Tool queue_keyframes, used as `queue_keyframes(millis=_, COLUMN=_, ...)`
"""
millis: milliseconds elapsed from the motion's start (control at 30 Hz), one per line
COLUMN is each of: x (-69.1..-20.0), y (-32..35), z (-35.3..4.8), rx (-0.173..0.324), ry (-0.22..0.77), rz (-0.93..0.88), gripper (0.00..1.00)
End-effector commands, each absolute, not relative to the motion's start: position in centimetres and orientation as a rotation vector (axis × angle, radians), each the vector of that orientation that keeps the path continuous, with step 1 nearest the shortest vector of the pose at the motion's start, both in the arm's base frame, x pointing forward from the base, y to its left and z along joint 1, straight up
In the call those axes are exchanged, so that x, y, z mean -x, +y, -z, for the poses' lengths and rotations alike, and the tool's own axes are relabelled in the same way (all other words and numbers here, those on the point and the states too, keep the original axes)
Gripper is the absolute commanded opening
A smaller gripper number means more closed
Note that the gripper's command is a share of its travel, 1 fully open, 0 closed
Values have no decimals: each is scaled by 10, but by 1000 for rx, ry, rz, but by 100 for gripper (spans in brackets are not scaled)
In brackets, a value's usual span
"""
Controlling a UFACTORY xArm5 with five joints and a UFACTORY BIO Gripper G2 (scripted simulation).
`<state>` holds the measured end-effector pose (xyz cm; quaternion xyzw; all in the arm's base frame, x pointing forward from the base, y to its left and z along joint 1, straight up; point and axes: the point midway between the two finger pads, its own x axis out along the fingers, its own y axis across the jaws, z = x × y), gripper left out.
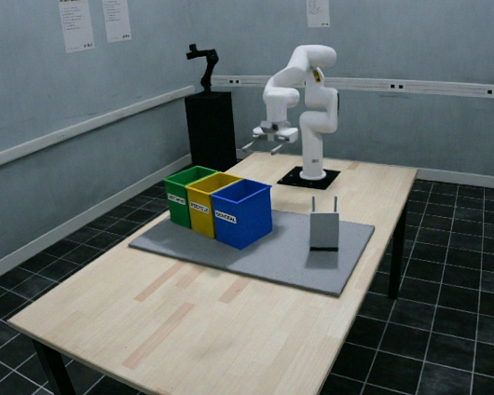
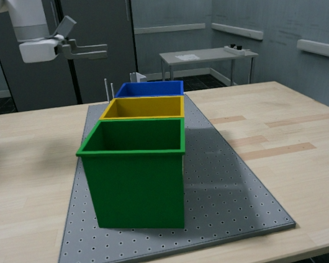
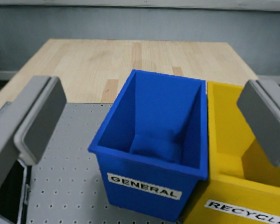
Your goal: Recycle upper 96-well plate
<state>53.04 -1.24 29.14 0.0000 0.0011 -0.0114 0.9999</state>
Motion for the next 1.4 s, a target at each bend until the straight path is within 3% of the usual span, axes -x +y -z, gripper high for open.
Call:
queue_keyframes(millis=0, x=-533, y=-3, z=-291, rx=-1, ry=-1, rz=-44, gripper=37)
queue_keyframes(millis=267, x=-541, y=35, z=-283, rx=-1, ry=-1, rz=-298, gripper=37)
queue_keyframes(millis=1367, x=-569, y=175, z=-253, rx=-2, ry=-1, rz=-298, gripper=37)
